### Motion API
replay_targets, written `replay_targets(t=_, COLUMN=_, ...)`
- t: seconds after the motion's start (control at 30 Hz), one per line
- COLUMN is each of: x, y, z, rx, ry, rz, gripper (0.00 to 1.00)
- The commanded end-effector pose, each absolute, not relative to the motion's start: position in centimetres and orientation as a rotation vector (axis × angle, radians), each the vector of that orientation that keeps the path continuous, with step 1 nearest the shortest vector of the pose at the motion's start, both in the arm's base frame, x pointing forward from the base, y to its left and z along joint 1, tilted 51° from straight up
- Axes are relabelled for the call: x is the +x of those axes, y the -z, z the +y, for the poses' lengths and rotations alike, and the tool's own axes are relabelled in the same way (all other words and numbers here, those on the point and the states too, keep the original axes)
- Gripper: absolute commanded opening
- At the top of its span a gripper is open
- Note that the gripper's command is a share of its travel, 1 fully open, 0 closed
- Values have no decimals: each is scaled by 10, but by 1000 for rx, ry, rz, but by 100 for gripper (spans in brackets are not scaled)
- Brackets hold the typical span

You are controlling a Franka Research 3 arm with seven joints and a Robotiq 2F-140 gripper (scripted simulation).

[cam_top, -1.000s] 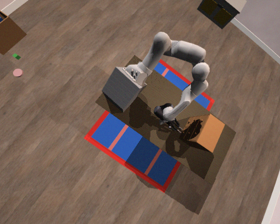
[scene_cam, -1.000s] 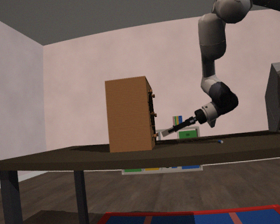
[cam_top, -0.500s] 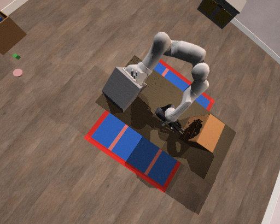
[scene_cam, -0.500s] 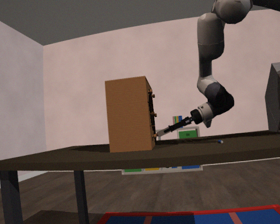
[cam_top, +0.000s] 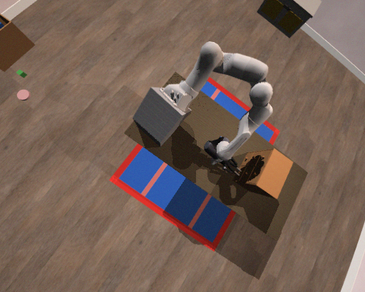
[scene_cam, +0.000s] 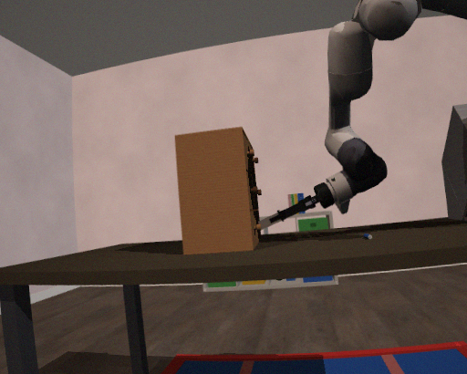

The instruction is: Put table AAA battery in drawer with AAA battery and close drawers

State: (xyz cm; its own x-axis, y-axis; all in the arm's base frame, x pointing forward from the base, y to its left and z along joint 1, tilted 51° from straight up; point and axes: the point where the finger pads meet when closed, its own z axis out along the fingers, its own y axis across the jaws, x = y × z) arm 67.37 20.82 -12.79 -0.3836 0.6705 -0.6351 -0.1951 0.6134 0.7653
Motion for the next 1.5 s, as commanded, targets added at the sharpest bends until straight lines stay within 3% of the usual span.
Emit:
replay_targets(t=0.0, x=674, y=130, z=208, rx=401, ry=-976, rz=1734, gripper=20)
replay_targets(t=0.63, x=674, y=130, z=208, rx=401, ry=-976, rz=1734, gripper=20)
replay_targets(t=0.67, x=674, y=130, z=208, rx=401, ry=-976, rz=1734, gripper=8)
replay_targets(t=1.47, x=674, y=130, z=208, rx=401, ry=-976, rz=1734, gripper=8)
